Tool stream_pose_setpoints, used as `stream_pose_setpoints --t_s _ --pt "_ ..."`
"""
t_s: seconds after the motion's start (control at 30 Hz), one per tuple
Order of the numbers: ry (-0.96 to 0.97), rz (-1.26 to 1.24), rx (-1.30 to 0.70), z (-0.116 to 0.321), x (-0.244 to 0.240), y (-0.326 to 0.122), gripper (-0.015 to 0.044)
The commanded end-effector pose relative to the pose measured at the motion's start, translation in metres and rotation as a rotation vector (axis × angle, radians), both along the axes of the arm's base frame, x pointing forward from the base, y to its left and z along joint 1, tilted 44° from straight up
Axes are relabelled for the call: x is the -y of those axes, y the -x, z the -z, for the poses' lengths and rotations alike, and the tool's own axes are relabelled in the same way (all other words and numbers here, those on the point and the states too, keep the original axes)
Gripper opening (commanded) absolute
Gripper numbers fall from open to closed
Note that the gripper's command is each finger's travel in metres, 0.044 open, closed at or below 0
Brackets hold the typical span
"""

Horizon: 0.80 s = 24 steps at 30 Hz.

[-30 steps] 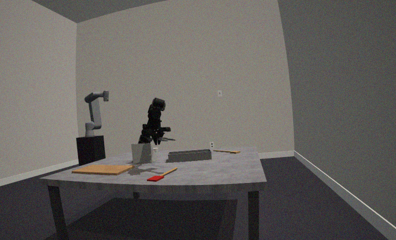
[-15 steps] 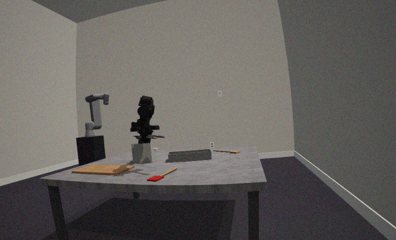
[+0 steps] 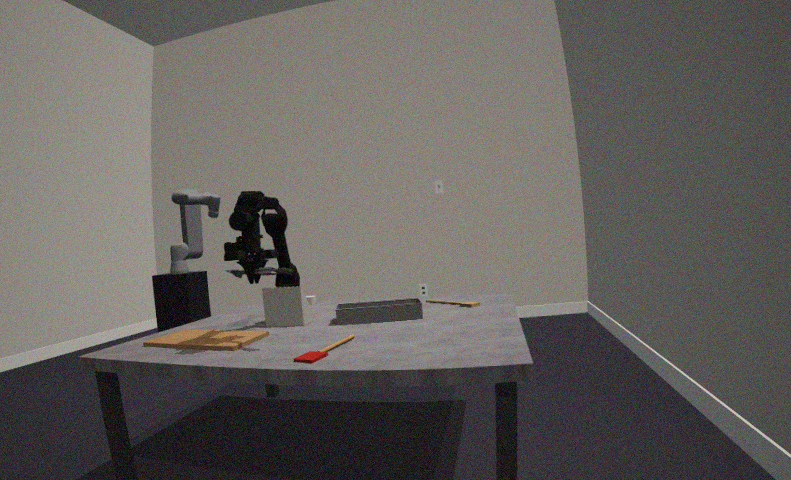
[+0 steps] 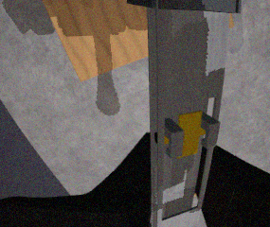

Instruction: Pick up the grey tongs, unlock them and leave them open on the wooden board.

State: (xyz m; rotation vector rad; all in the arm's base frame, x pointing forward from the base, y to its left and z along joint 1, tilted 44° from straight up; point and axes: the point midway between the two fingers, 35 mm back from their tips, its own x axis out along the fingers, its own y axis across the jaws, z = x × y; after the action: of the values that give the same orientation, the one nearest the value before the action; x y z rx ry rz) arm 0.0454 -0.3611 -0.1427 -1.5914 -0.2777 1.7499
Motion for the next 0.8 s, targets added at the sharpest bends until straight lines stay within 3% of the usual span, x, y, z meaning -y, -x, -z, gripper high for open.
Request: stream_pose_setpoints --t_s 0.0,0.77 --pt "0.009 -0.031 0.02 0.0 0.004 0.031 -0.015" --pt "-0.028 -0.224 0.17 0.01 -0.034 0.212 -0.015"
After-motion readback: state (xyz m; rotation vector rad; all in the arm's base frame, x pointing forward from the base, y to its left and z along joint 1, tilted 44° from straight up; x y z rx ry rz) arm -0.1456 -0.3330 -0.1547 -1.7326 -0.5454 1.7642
